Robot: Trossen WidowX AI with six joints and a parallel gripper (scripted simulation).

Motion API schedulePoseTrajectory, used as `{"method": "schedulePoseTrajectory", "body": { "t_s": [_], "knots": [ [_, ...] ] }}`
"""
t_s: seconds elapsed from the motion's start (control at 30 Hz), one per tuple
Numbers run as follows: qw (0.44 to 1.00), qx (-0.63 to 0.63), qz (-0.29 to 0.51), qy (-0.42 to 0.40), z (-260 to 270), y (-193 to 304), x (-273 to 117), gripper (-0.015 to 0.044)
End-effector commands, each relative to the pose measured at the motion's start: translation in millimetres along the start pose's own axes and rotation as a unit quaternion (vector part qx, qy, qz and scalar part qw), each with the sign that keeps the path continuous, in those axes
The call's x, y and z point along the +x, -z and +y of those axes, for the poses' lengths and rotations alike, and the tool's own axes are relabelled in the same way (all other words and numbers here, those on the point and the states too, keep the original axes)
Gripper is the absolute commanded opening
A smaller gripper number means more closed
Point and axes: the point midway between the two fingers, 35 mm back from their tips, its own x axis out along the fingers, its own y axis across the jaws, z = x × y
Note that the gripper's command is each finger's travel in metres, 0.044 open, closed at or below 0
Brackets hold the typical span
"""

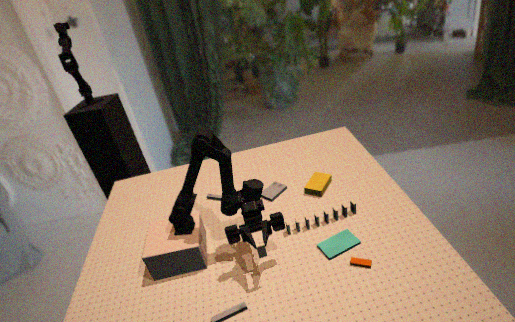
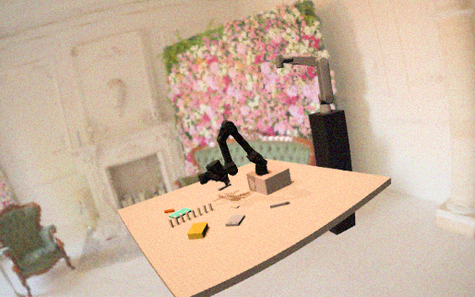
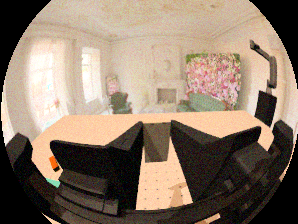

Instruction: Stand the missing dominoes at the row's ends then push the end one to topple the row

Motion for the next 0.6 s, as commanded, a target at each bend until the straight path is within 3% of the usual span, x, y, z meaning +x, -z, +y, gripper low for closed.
{"method": "schedulePoseTrajectory", "body": {
  "t_s": [0.0, 0.57],
  "knots": [
    [1.000, -0.004, -0.005, 0.007, -6.8, 1.6, -3.3, 0.0107],
    [1.000, -0.003, -0.004, 0.007, -5.9, 5.4, -3.0, 0.0107]
  ]
}}
